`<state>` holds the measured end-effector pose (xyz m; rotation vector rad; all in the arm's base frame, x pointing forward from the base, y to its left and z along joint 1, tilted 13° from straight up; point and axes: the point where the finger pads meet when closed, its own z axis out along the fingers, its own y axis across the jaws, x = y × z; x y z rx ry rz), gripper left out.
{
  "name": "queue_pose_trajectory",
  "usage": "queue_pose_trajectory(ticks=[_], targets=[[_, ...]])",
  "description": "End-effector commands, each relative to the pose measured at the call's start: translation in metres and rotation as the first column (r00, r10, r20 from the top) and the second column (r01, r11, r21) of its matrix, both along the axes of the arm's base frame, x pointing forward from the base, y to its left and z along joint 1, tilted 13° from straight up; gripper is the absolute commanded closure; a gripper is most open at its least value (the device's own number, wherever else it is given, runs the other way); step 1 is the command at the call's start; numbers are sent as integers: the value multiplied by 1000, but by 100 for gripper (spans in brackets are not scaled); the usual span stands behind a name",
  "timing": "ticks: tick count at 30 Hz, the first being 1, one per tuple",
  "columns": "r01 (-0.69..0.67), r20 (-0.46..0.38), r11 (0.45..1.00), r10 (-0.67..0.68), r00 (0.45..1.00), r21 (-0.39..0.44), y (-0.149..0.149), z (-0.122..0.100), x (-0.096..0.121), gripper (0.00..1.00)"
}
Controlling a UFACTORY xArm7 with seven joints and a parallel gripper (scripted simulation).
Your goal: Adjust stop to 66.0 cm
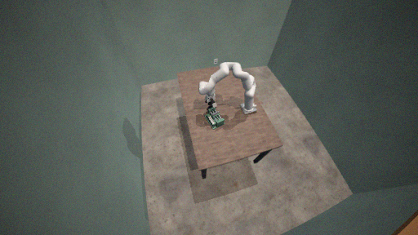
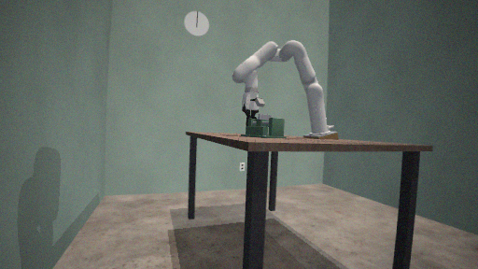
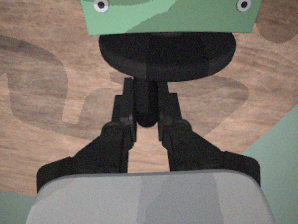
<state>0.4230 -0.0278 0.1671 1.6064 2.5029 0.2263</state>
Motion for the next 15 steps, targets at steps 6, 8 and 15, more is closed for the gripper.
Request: queue_pose_trajectory(ticks=[6,8,15], targets=[[-1,6,1000,1,1000,-1,5,7,11,94],[-1,6,1000,1,1000,-1,6,8,13,94],[-1,6,1000,1,1000,-1,8,9,18,94]])
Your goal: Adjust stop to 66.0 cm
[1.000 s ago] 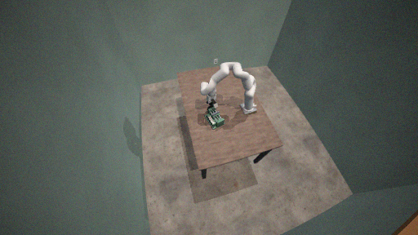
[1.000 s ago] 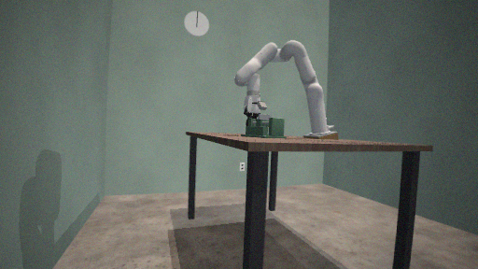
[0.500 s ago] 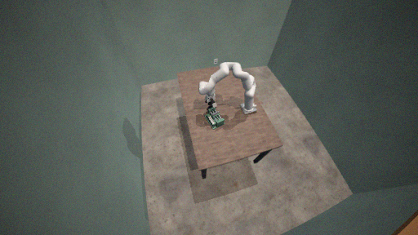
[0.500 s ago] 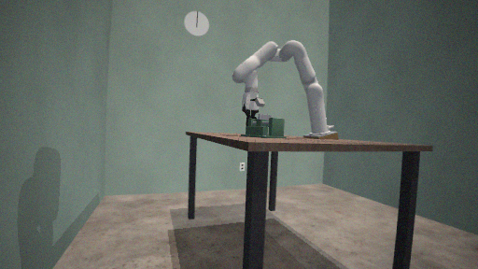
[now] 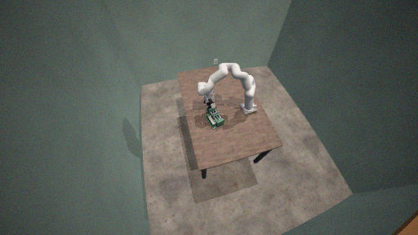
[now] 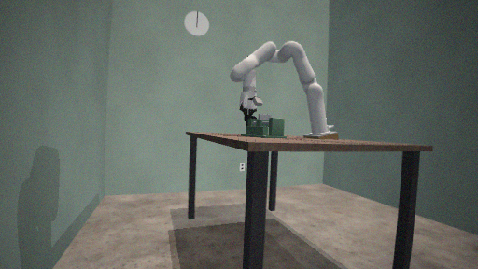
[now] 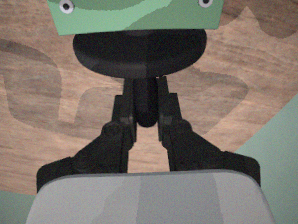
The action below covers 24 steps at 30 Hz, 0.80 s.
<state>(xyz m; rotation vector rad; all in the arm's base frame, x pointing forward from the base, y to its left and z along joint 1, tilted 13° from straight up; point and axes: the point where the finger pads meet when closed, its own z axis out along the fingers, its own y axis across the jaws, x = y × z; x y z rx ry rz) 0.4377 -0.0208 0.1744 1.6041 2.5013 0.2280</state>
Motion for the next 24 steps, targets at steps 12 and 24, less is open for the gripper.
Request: queue_pose_trajectory(ticks=[12,24], targets=[[0,4,1000,0,1000,0,6,-2,15,94],[0,4,1000,0,1000,0,10,-8,24,94]])
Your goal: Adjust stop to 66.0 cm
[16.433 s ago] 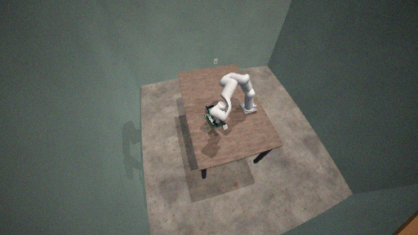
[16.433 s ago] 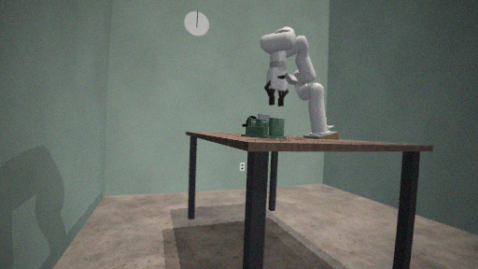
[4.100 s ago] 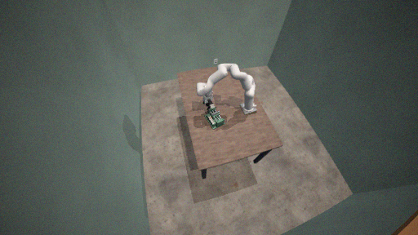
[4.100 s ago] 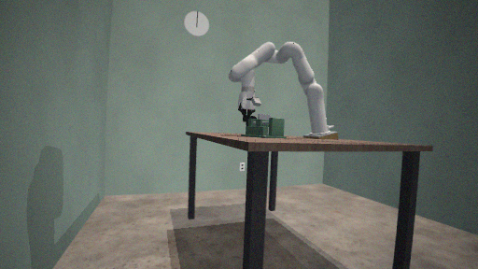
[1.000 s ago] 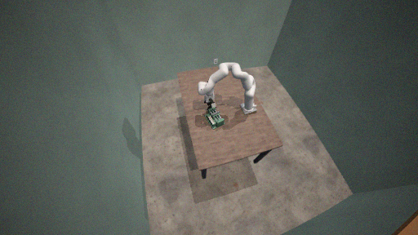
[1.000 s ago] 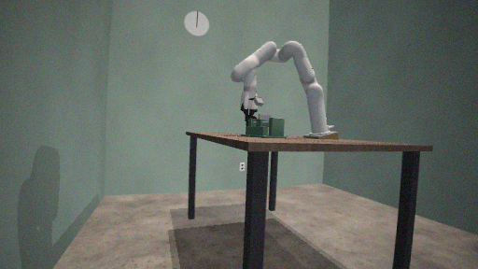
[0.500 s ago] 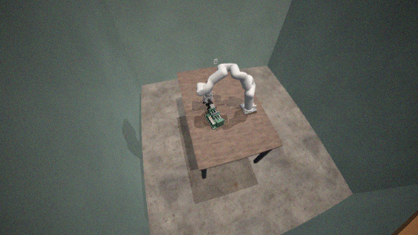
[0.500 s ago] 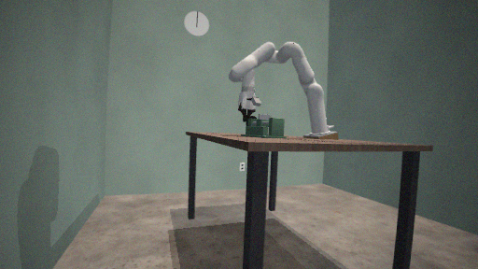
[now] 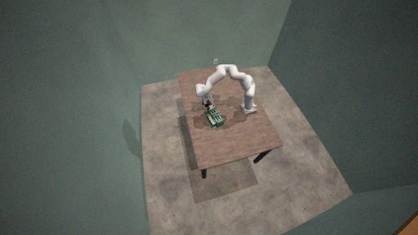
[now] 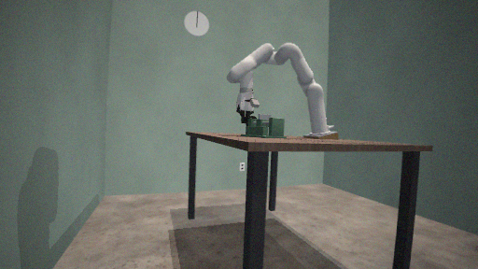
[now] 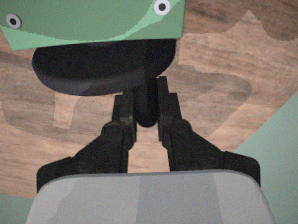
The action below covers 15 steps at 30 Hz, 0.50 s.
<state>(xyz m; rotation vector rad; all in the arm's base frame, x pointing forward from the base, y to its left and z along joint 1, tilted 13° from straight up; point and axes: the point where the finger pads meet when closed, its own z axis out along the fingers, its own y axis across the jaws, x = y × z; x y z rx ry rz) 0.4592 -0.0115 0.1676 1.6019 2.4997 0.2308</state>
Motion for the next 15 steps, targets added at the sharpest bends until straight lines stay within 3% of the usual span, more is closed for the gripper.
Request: queue_pose_trajectory(ticks=[1,15], targets=[[1,1,1000,-1,1000,-1,1,-2,3,94],[1,1,1000,-1,1000,-1,3,-12,9,94]])
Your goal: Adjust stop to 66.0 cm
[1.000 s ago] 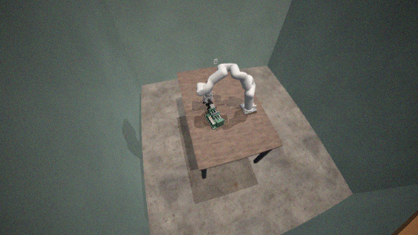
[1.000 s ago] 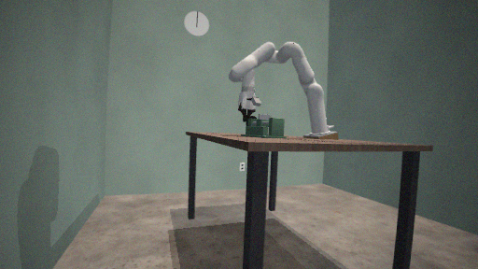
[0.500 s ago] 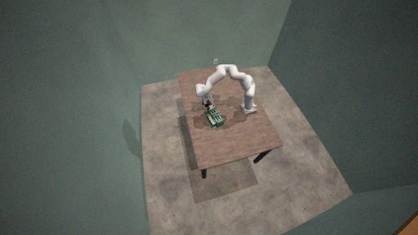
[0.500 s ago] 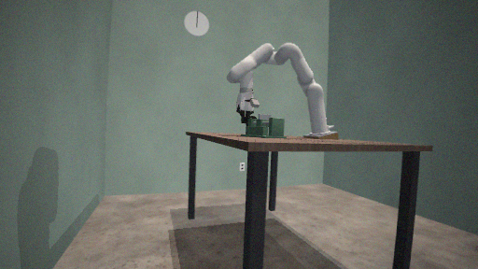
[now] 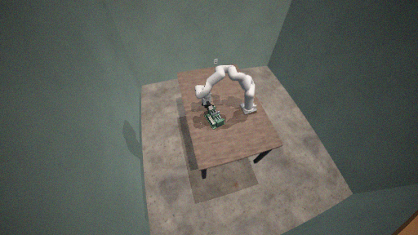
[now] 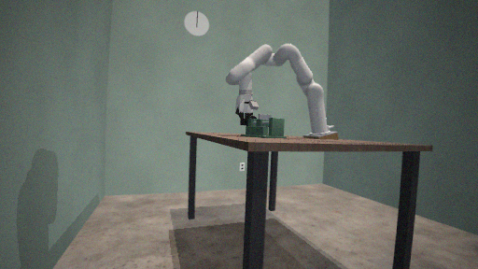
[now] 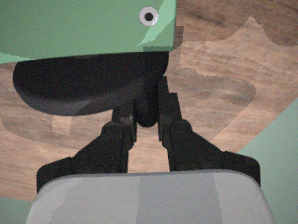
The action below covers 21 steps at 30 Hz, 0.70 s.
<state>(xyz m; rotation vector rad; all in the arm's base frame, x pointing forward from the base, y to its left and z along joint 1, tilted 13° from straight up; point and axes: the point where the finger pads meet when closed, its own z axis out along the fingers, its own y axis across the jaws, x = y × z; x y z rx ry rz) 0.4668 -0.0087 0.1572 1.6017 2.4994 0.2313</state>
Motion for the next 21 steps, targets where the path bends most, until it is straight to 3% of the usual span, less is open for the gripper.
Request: queue_pose_trajectory(ticks=[1,21], targets=[[1,0,1000,-1,1000,-1,0,-2,1,94],[1,0,1000,-1,1000,-1,0,-13,3,94]])
